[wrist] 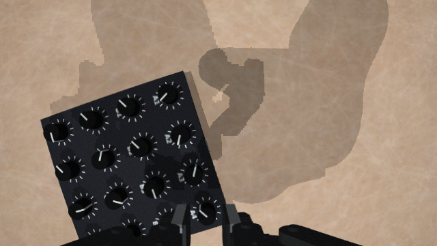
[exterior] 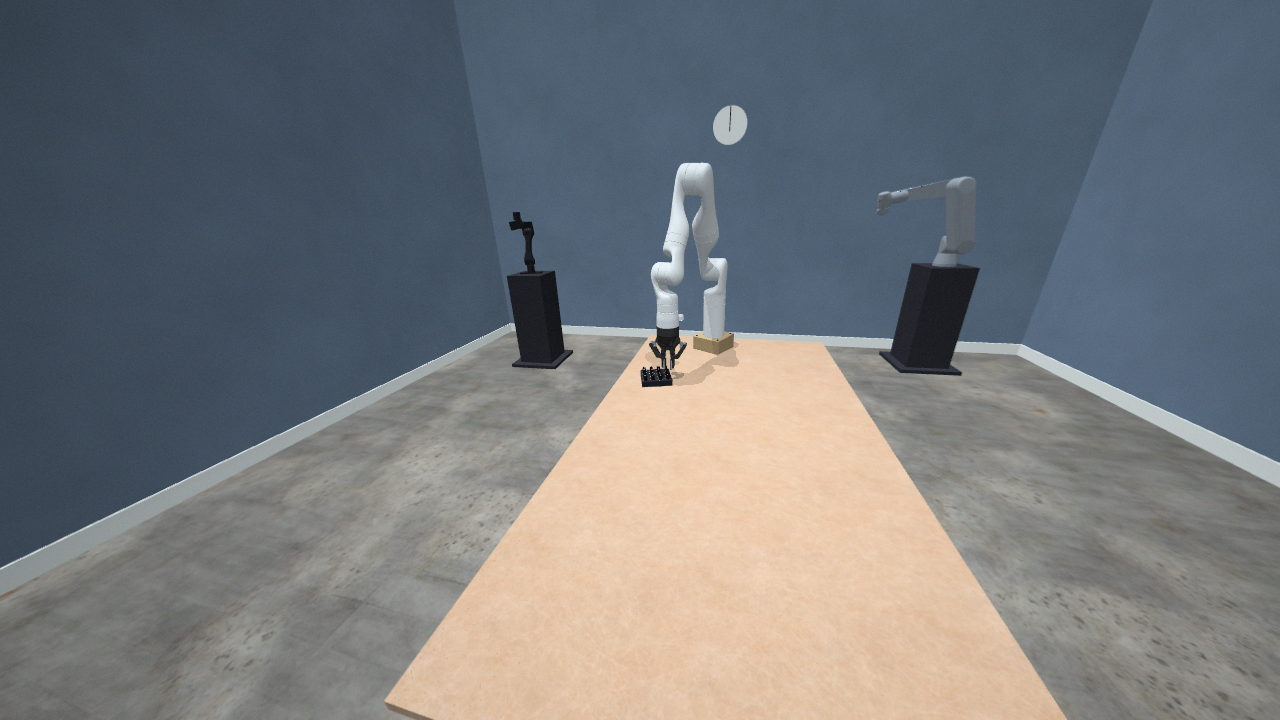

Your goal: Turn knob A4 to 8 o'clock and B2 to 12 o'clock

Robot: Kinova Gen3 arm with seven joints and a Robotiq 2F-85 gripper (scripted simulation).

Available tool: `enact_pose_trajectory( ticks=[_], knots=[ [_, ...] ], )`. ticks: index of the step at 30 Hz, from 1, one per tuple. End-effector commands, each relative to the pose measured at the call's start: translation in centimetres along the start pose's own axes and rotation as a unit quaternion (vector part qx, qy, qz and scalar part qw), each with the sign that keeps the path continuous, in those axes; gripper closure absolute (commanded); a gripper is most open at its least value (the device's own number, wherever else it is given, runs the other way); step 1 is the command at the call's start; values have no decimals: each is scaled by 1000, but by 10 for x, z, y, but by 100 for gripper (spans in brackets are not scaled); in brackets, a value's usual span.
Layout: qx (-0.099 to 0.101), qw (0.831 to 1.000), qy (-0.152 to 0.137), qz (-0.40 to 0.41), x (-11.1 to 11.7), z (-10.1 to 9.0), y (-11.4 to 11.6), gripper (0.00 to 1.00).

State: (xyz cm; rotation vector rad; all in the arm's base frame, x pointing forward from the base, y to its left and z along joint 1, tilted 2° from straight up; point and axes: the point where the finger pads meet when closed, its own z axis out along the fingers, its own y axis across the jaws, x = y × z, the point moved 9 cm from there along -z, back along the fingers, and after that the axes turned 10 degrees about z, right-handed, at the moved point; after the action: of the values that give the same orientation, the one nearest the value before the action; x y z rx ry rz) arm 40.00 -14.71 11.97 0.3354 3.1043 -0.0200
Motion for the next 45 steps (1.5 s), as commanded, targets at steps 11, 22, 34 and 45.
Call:
enact_pose_trajectory(
  ticks=[11,22,34,45],
  knots=[
    [0,1000,-6,-1,-2,-9,1,81],
    [0,1000,-5,18,-1,-10,-1,81],
    [1,977,0,213,12,-14,-18,81],
    [-1,879,-3,478,27,-24,-40,81]
  ],
)
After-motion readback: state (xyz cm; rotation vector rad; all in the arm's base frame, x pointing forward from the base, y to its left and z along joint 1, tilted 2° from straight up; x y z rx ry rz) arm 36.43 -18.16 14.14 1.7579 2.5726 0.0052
